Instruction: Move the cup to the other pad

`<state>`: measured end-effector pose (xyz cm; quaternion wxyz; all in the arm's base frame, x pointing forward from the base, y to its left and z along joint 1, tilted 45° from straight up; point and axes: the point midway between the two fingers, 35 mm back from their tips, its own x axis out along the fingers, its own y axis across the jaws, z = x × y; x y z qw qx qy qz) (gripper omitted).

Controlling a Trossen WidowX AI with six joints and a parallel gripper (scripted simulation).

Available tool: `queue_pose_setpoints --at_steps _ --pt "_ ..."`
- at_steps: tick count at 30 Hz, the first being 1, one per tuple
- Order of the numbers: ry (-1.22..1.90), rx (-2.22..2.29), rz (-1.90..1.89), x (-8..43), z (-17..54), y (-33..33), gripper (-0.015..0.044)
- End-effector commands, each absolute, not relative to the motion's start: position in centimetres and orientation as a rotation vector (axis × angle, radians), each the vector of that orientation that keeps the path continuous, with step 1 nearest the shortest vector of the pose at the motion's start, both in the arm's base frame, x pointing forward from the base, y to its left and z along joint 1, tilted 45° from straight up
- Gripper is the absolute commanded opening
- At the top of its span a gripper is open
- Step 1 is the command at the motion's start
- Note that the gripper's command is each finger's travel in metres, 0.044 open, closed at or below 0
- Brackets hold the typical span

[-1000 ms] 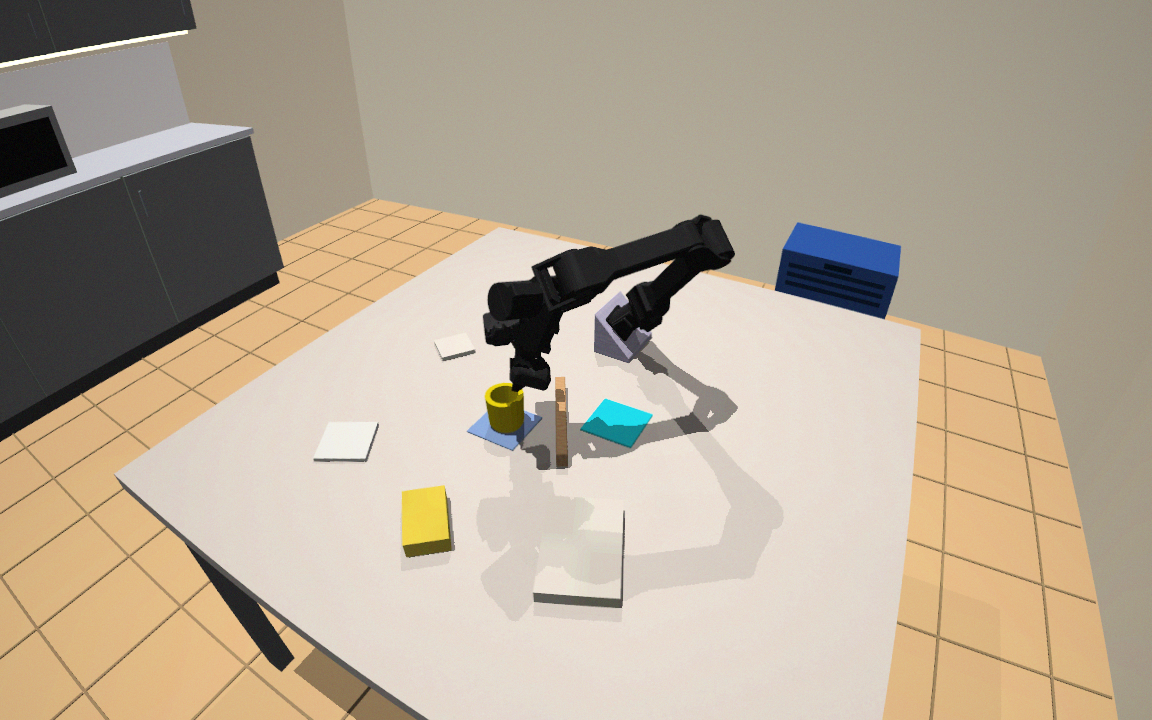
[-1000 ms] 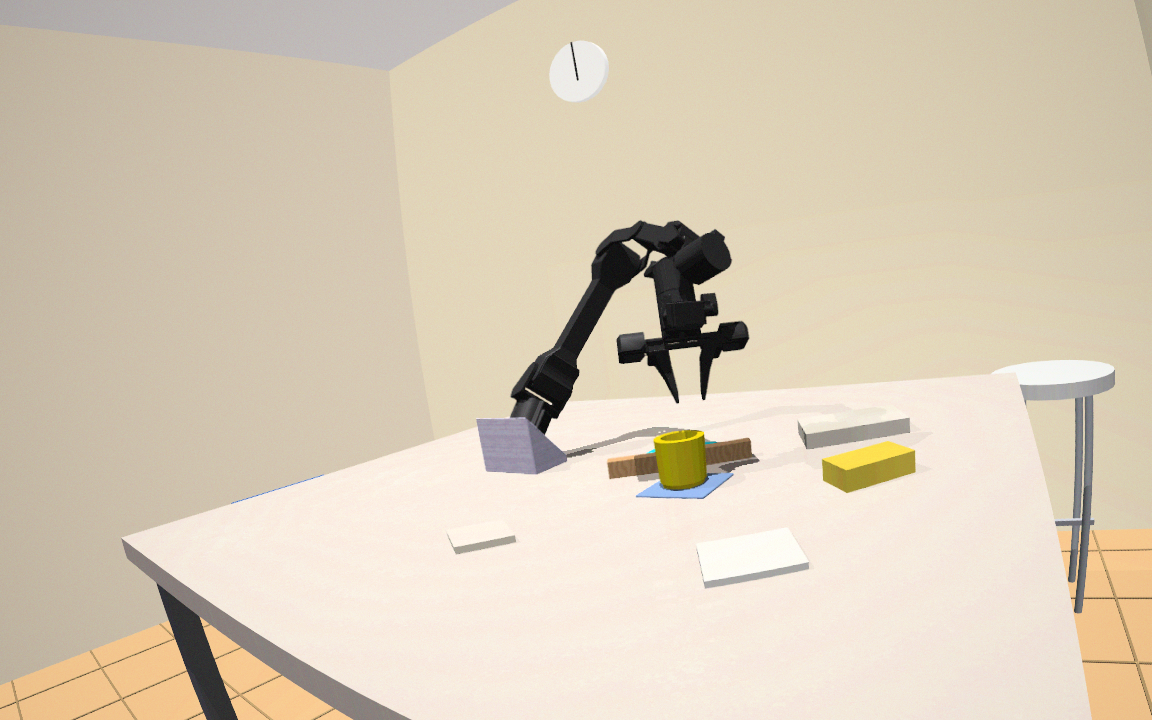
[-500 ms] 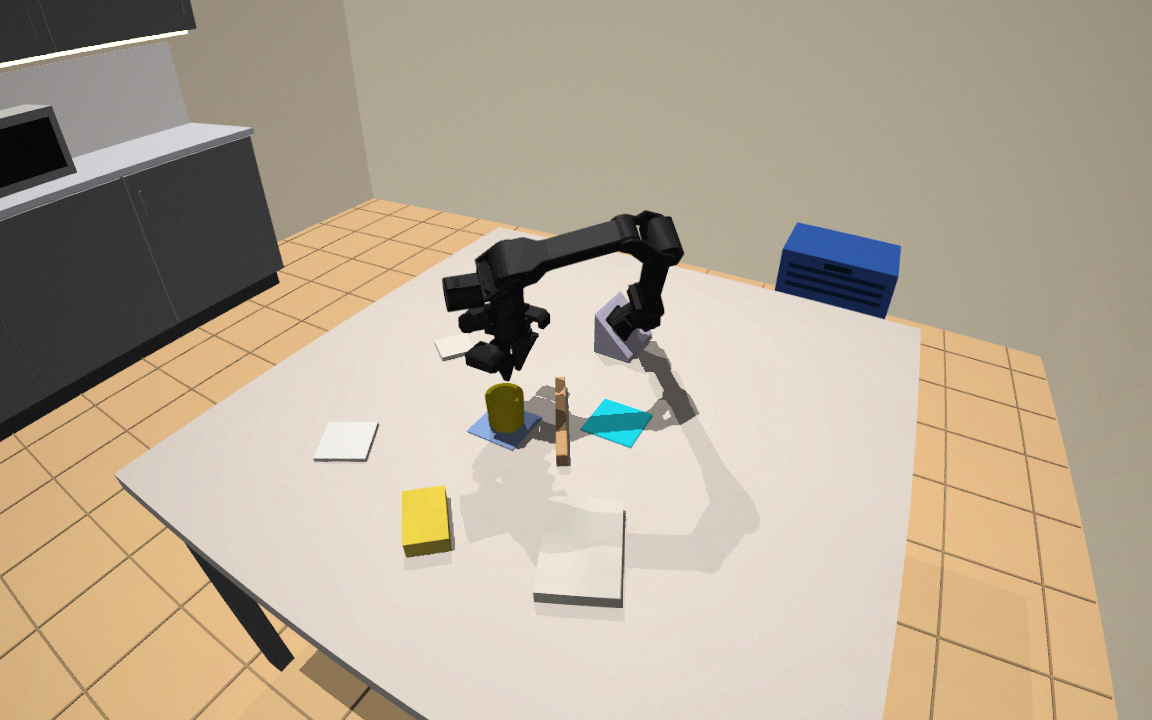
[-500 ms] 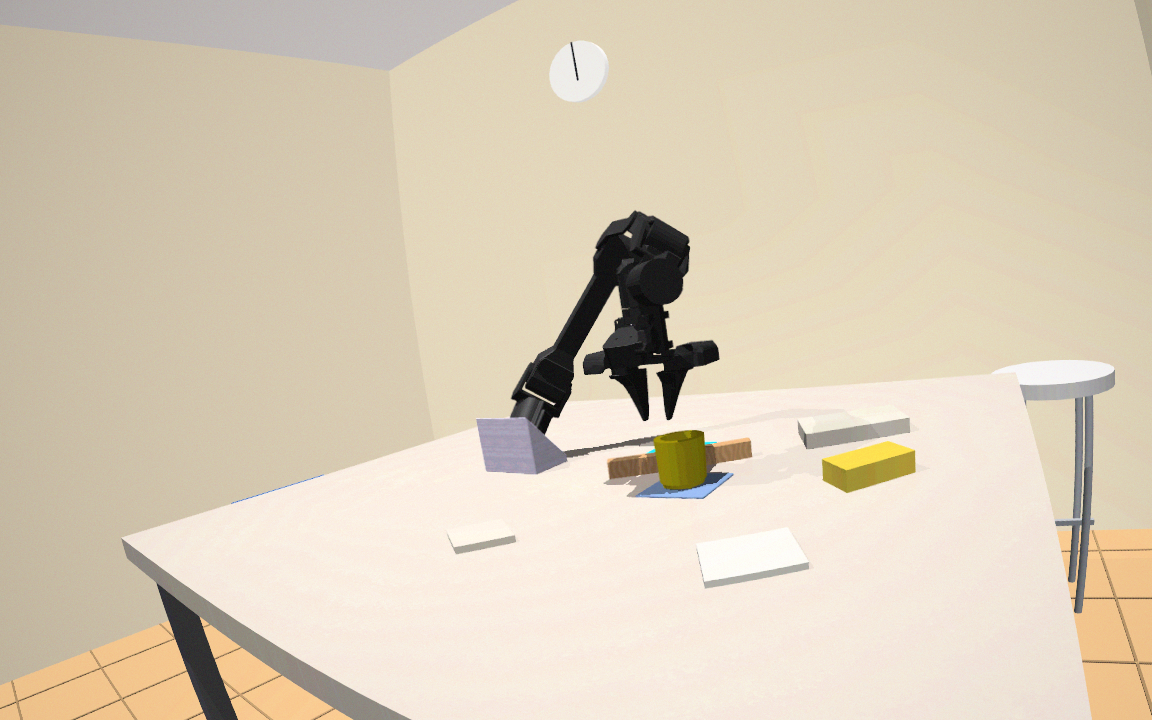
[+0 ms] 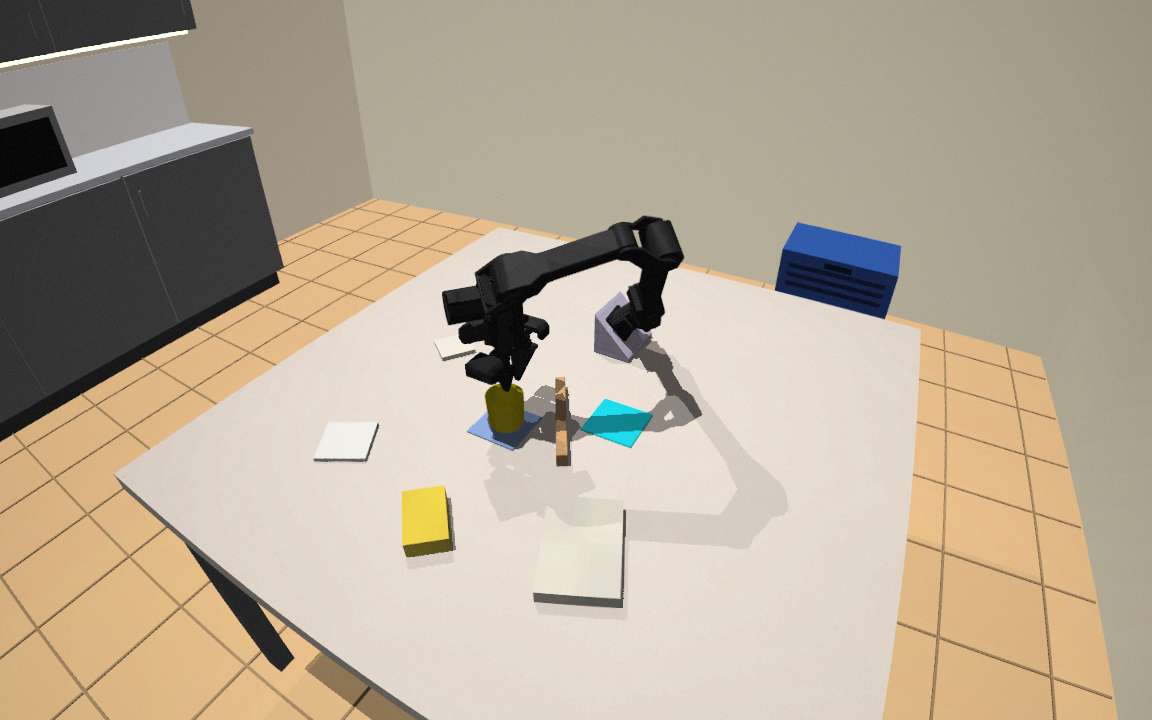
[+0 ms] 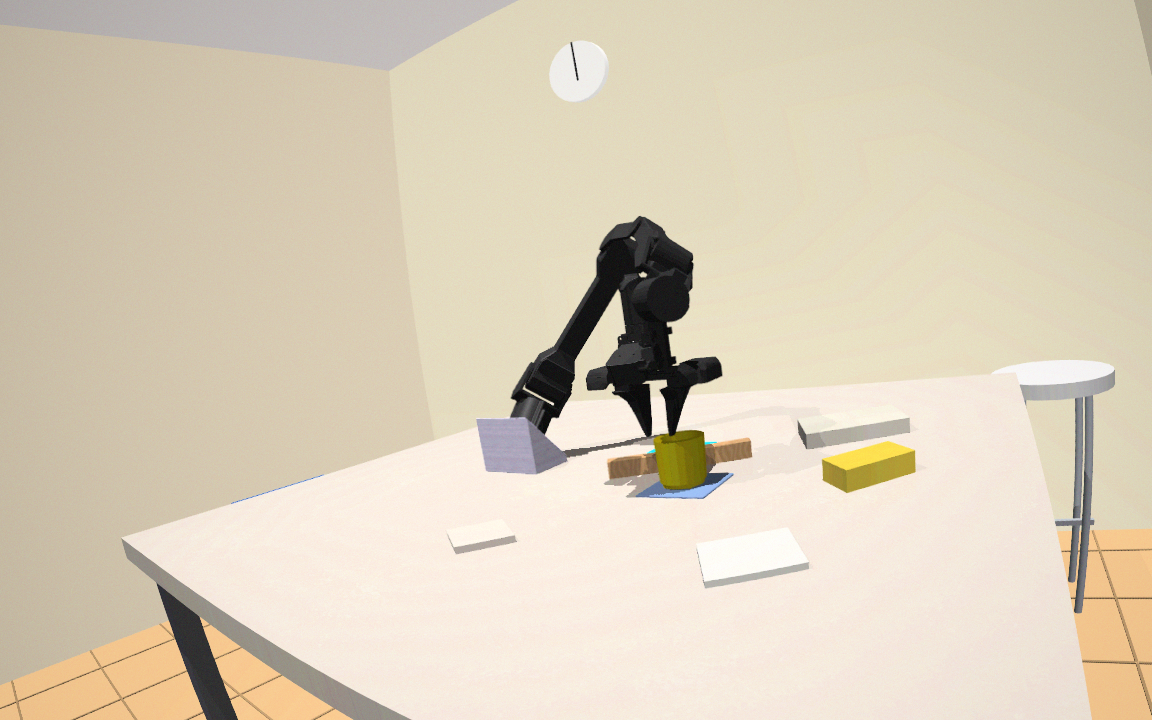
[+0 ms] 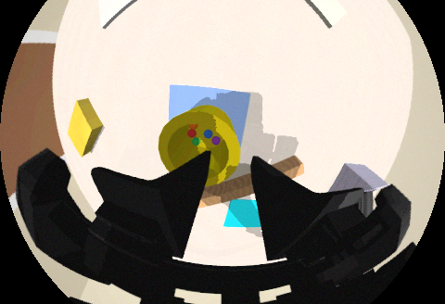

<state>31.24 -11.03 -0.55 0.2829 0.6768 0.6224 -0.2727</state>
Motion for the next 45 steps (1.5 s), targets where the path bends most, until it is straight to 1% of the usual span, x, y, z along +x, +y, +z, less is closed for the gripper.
queue_pose_setpoints --at_steps 1,24,45 --pt "1.667 1.819 -0.731 31.3 -1.0 -10.5 0.0167" --pt "1.669 1.821 -0.728 31.3 -3.2 -8.2 0.0167" --pt "1.670 1.813 -0.728 31.3 -3.1 -8.4 0.0027"
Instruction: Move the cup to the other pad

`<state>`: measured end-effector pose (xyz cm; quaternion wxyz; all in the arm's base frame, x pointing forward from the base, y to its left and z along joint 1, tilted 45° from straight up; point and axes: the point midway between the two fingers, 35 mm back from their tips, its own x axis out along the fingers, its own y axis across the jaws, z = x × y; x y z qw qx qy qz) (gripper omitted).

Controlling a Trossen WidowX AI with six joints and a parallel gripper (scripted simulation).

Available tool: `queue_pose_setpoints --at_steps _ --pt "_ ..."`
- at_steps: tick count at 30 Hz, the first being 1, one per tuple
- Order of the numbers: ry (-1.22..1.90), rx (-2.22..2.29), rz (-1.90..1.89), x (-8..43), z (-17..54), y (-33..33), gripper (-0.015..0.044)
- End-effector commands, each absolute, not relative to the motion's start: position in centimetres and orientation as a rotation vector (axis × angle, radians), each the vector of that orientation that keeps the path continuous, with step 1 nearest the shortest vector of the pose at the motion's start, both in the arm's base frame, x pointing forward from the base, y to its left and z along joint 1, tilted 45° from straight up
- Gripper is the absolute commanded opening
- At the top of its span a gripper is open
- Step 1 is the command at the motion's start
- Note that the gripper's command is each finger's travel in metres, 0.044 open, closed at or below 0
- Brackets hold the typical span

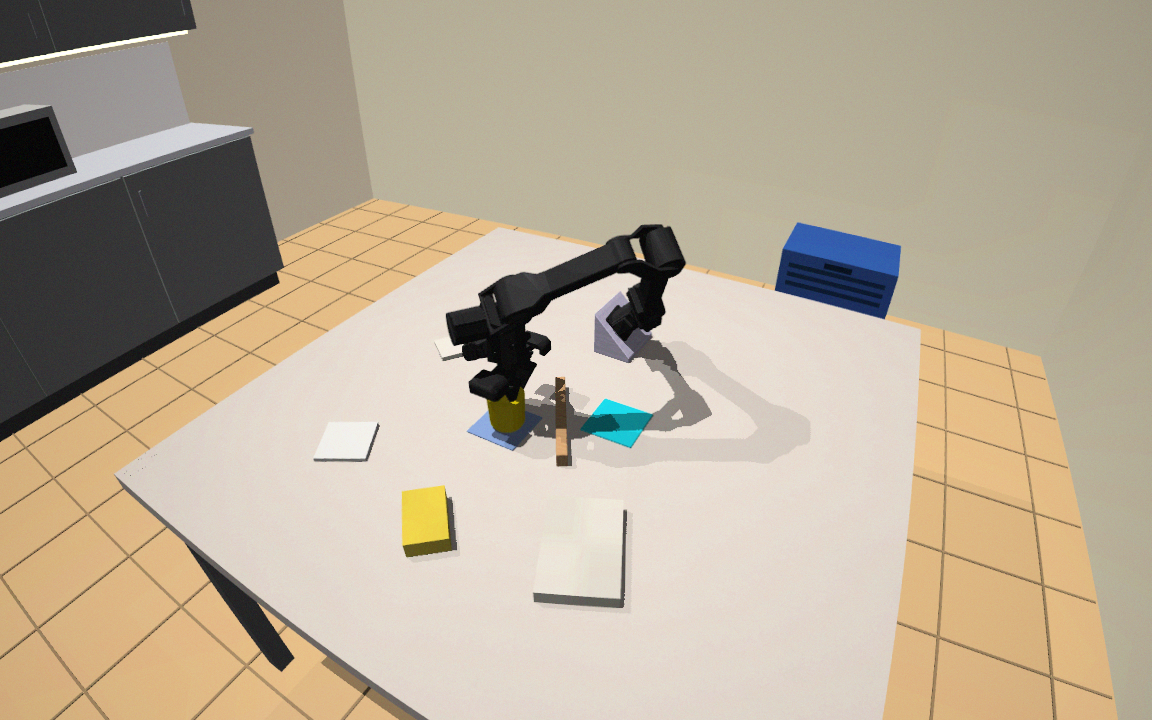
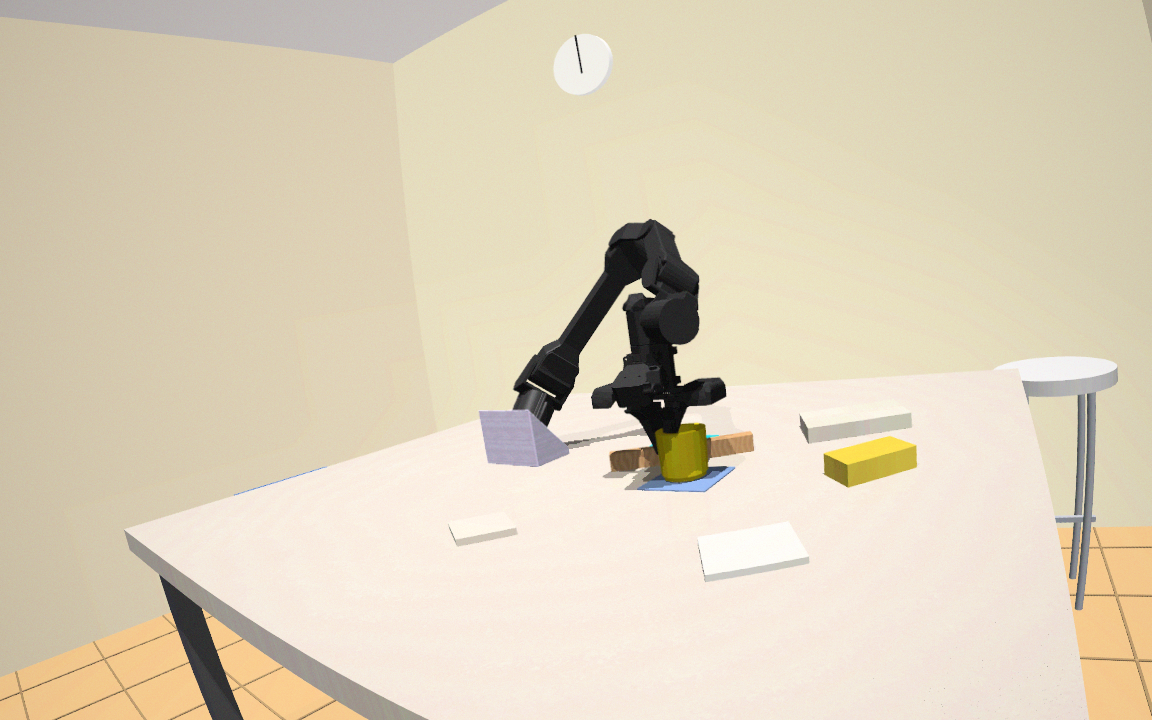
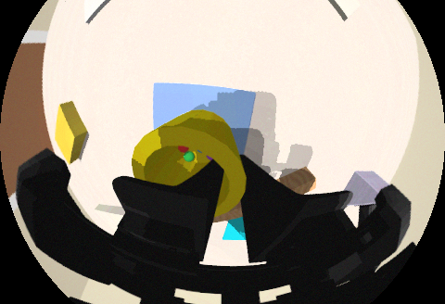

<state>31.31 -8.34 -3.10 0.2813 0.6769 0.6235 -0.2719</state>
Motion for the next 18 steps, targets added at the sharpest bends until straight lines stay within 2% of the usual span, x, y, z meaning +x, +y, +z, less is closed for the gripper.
queue_pose_setpoints --at_steps 1,2,18 --pt "1.670 1.813 -0.728 31.3 -3.1 -8.4 0.0020" --pt "1.670 1.813 -0.728 31.3 -3.1 -8.4 0.0000" --pt "1.668 1.818 -0.731 31.0 0.3 -11.6 0.0000"
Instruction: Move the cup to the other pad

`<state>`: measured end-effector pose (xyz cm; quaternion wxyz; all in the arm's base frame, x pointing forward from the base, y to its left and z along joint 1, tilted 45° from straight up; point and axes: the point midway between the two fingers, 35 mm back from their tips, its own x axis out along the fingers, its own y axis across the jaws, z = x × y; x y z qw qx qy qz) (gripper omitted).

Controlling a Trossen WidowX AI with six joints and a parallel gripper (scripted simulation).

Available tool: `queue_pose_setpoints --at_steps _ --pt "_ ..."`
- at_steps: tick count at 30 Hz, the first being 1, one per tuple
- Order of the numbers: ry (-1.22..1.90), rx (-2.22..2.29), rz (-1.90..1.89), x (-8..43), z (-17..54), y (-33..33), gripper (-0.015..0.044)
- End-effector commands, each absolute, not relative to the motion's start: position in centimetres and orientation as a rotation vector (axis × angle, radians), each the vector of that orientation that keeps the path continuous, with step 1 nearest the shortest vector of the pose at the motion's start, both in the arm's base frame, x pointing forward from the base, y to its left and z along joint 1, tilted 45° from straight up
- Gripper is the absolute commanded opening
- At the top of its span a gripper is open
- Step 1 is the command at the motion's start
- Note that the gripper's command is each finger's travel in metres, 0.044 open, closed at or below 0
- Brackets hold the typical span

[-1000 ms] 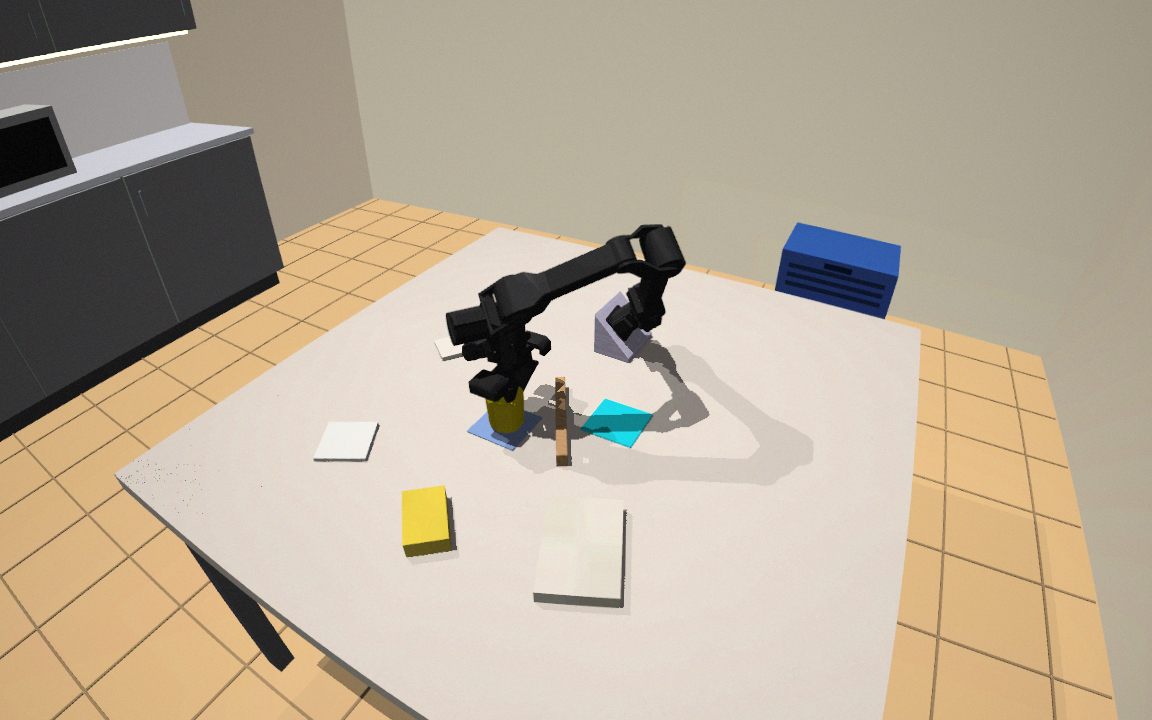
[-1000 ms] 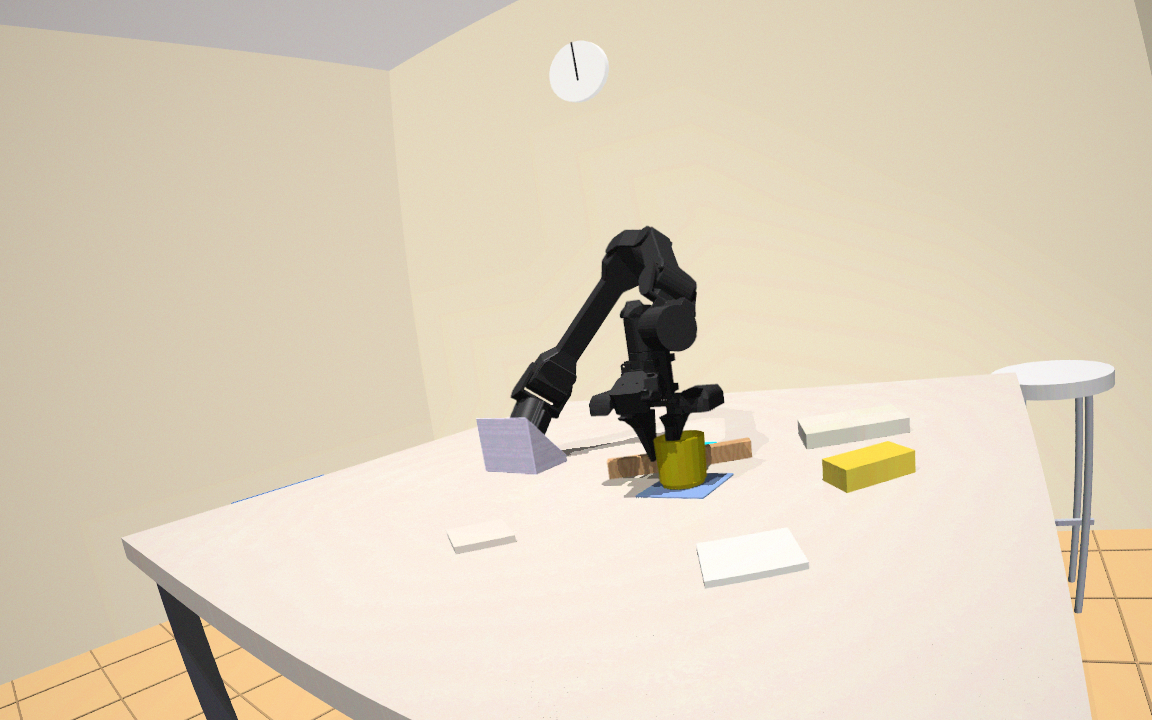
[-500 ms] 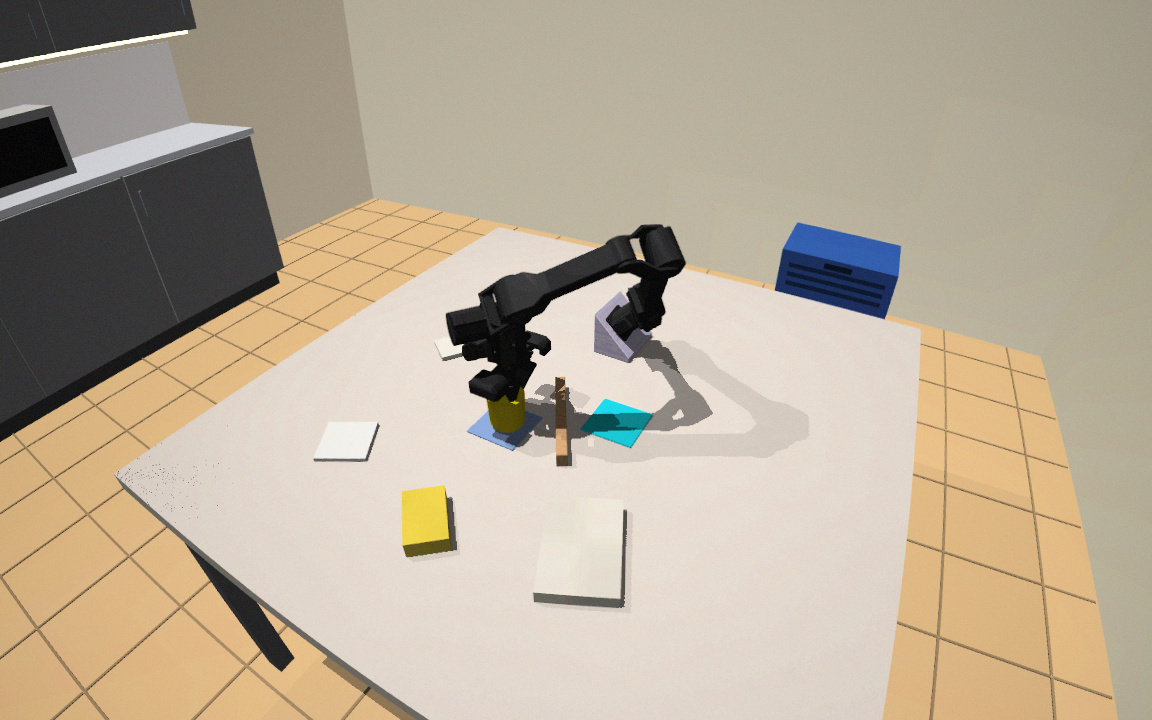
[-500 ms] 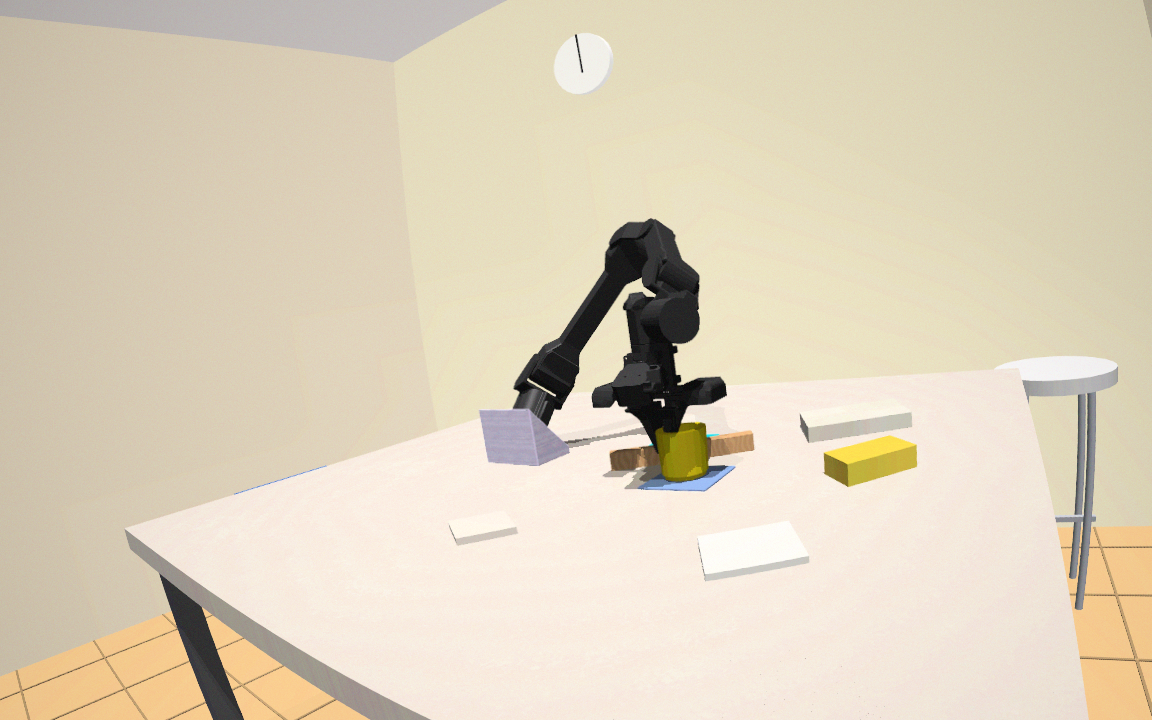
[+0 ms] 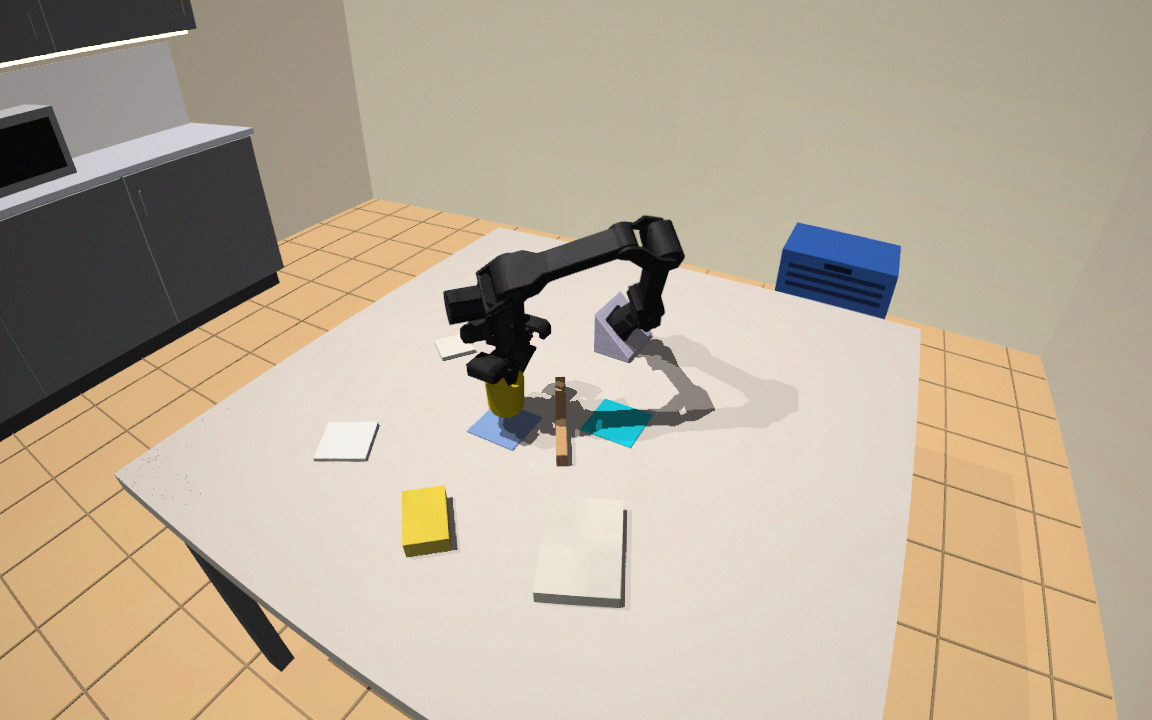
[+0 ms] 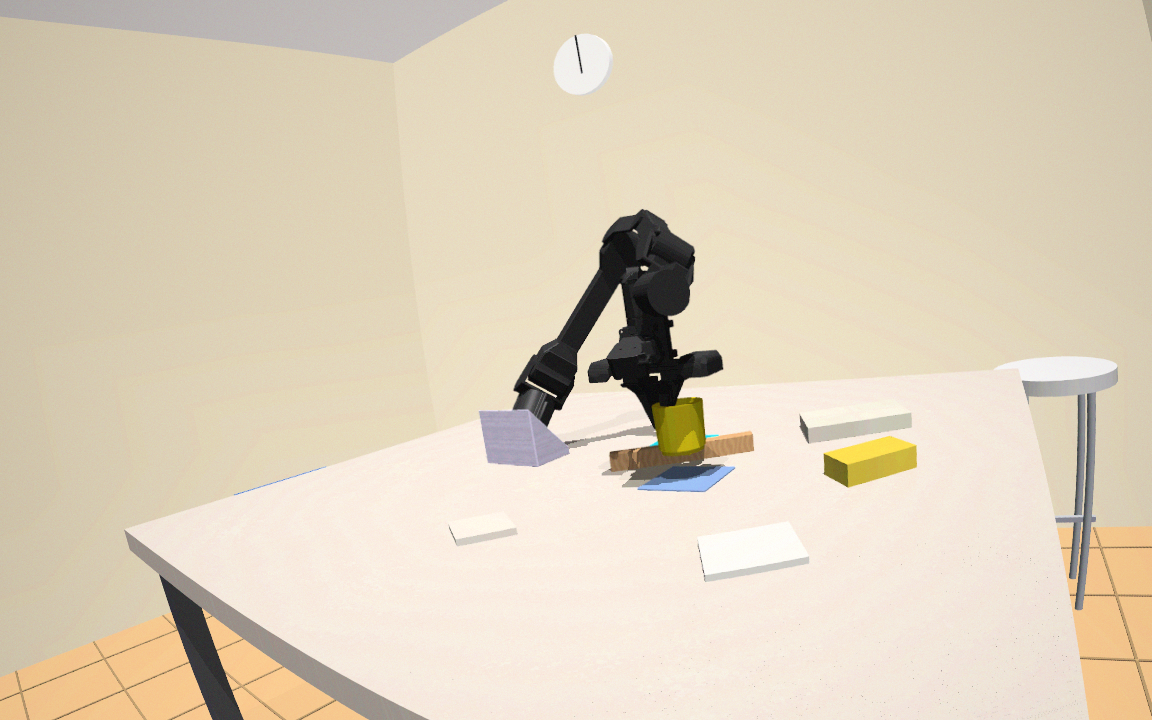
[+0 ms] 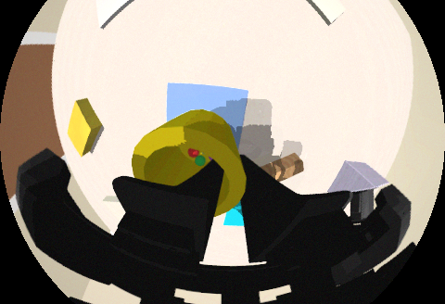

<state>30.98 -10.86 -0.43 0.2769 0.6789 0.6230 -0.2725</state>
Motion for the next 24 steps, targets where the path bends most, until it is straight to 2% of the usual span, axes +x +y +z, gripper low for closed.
queue_pose_setpoints --at_steps 1,24 --pt "1.668 1.819 -0.731 30.90 0.49 -11.78 0.0000" --pt "1.669 1.826 -0.731 30.70 0.72 -11.56 0.0000"
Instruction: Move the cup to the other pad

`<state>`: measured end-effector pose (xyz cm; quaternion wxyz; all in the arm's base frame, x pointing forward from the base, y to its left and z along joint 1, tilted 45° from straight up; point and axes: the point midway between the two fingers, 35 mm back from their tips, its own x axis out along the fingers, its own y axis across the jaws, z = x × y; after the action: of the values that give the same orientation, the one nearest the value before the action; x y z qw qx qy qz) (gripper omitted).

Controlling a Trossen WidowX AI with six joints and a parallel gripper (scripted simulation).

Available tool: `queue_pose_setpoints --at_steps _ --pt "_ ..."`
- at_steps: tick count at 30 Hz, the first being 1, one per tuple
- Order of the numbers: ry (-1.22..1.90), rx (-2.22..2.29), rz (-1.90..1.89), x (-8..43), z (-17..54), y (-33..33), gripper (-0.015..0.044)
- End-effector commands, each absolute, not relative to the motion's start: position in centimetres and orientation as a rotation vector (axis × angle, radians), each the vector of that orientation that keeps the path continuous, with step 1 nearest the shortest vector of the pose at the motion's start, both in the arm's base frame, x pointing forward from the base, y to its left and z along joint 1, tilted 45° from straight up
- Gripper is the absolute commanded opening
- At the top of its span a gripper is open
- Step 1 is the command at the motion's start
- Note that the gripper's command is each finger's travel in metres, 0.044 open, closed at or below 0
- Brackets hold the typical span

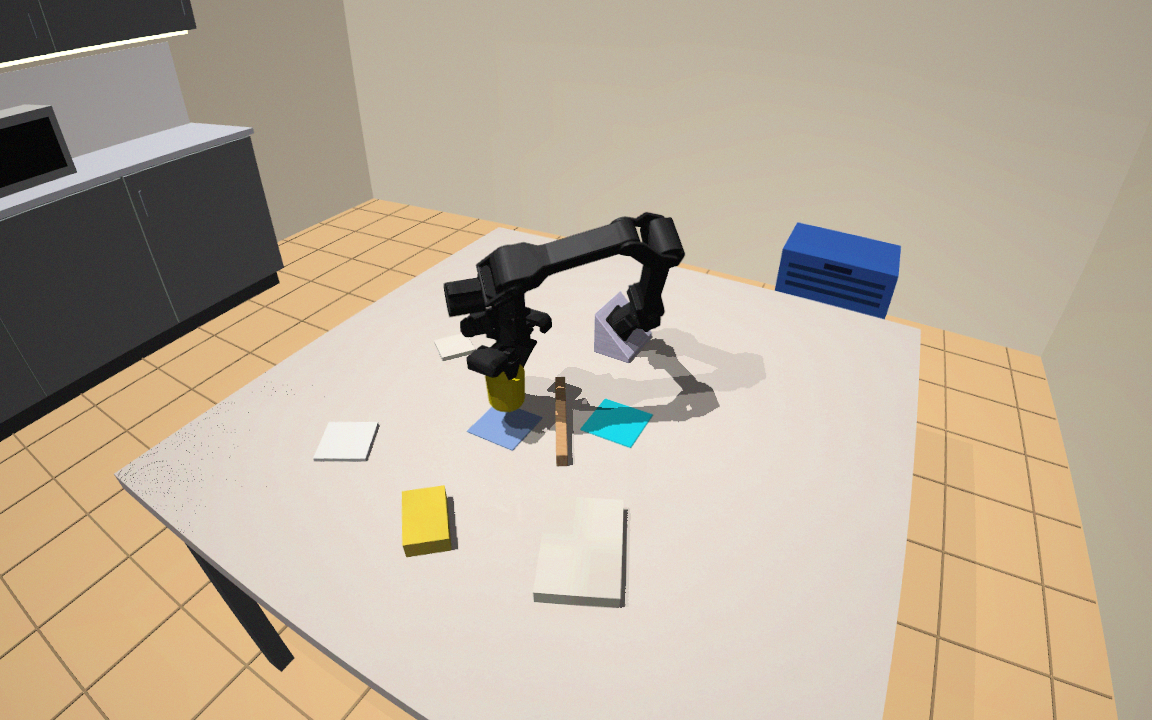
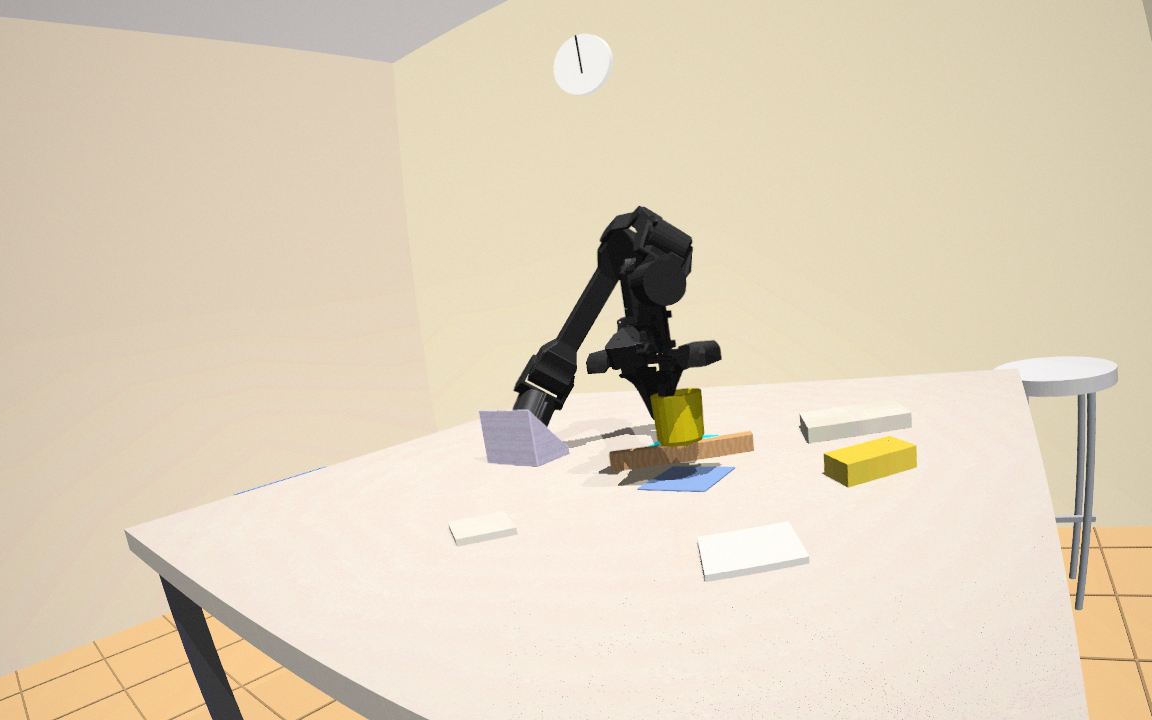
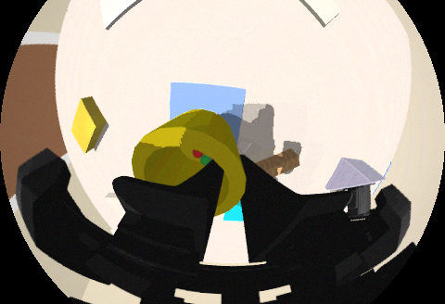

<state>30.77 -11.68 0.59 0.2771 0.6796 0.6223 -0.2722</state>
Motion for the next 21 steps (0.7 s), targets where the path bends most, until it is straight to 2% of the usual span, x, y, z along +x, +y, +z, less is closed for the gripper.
queue_pose_setpoints --at_steps 1,21 --pt "1.669 1.825 -0.731 30.6 0.8 -11.5 0.0000" --pt "1.671 1.822 -0.731 28.9 3.1 -9.1 0.0000"
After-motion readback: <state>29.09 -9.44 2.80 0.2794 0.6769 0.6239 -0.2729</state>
